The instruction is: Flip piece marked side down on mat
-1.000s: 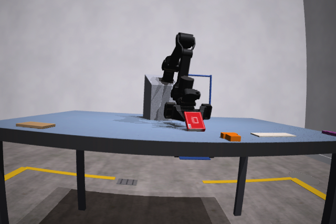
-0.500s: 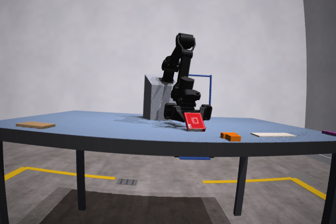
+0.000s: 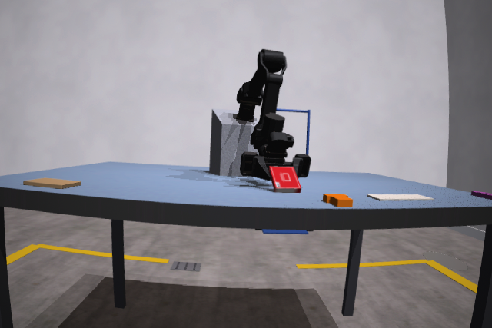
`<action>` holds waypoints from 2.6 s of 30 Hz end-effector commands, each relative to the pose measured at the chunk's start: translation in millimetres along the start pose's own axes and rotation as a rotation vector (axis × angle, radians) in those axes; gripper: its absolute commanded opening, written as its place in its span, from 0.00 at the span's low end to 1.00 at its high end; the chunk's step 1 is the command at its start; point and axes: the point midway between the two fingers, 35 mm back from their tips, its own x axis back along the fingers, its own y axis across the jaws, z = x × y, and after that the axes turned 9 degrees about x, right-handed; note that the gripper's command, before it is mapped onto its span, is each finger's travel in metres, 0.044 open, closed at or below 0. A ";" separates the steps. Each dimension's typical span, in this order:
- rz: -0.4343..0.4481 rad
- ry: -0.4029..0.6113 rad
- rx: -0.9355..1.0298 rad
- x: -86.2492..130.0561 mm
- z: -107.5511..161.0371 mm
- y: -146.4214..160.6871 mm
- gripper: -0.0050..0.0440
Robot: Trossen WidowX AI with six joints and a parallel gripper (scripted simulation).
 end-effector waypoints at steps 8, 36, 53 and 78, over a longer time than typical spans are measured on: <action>0.010 0.018 -0.008 -0.9 8.8 1.9 0.10; 0.053 0.022 -0.027 -8.0 12.6 4.6 0.10; 0.101 0.029 -0.048 -12.8 15.1 7.2 0.10; 0.105 0.022 -0.049 -13.3 11.5 8.4 1.00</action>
